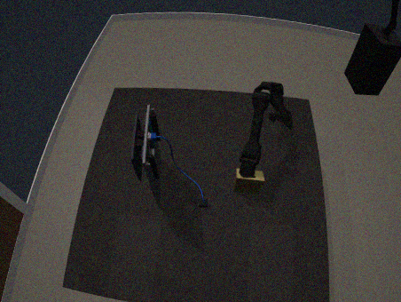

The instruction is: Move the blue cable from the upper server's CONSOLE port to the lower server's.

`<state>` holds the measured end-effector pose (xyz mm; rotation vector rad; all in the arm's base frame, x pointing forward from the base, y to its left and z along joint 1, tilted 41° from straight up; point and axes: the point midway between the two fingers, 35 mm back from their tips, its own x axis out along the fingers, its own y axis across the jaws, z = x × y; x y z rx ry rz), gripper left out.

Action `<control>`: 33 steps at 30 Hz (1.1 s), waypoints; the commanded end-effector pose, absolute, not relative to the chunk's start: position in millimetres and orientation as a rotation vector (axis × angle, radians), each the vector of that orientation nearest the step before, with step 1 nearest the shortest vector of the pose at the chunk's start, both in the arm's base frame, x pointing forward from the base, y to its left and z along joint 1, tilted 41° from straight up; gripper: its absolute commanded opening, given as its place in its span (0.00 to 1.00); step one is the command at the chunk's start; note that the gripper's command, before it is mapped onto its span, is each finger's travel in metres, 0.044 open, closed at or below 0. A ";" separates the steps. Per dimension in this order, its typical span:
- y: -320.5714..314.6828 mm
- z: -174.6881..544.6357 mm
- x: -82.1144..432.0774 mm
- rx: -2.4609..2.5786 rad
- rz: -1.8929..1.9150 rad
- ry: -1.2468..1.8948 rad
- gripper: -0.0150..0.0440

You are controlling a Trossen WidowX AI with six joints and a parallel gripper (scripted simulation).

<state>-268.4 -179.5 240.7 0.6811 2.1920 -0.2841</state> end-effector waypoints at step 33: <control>-315.3 199.7 125.1 -0.078 -1.065 1.242 0.66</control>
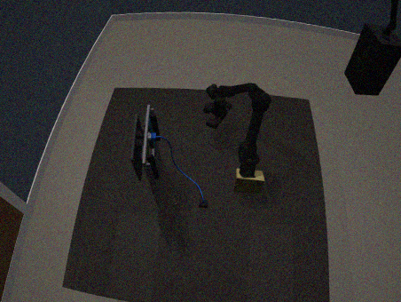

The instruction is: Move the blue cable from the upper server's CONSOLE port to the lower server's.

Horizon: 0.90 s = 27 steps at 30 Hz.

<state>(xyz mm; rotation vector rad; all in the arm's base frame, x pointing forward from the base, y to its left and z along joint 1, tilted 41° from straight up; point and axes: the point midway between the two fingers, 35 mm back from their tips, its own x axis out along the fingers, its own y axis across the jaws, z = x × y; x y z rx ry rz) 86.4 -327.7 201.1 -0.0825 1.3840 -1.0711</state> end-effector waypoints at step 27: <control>65.1 203.6 320.4 0.874 -0.060 0.296 0.66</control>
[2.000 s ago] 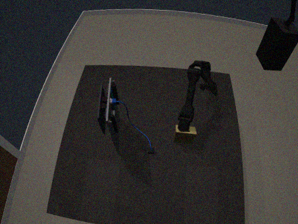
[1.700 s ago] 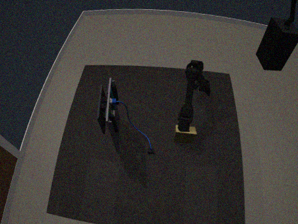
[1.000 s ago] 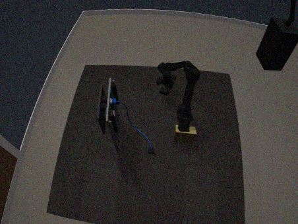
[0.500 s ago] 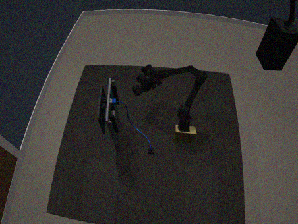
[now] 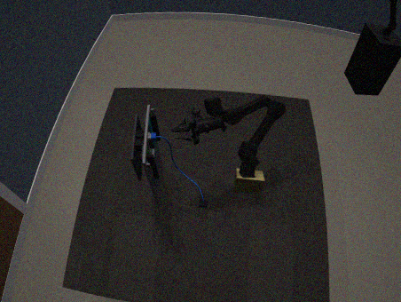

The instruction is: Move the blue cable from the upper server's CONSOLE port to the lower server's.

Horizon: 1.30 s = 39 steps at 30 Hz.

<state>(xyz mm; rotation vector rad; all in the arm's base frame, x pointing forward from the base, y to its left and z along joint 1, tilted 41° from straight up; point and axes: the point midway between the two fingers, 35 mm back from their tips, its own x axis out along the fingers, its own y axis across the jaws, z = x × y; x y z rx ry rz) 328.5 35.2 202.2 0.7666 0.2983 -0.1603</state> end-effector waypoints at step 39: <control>57.5 196.2 410.3 0.883 -0.048 0.290 0.66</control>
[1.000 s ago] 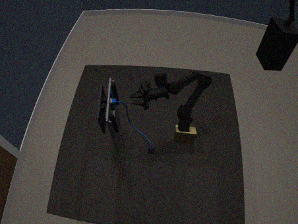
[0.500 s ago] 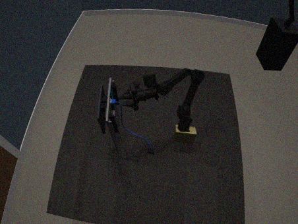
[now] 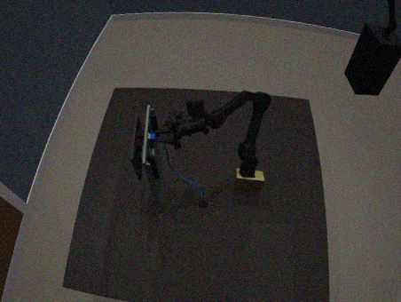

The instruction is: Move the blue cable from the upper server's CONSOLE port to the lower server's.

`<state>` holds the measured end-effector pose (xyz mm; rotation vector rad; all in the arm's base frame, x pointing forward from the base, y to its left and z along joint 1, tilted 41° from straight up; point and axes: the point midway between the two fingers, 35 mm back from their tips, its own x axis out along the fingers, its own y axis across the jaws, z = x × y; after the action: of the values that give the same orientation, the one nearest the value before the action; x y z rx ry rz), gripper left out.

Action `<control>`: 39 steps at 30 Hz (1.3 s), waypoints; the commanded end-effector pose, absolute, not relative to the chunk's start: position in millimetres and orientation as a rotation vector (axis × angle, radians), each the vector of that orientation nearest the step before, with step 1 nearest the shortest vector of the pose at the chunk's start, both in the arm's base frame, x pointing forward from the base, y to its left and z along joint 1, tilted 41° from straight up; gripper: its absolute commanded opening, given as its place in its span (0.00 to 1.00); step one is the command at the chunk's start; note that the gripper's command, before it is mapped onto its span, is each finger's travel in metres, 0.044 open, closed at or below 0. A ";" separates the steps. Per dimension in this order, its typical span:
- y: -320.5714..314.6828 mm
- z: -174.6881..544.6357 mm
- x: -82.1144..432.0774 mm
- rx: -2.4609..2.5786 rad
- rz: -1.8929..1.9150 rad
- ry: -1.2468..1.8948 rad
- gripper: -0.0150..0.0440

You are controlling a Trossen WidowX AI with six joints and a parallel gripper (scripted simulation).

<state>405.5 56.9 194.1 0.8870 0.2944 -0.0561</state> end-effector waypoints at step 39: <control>52.8 188.6 436.1 0.887 -0.055 0.293 0.47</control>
<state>436.0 54.1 189.2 0.8873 0.2942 -0.0490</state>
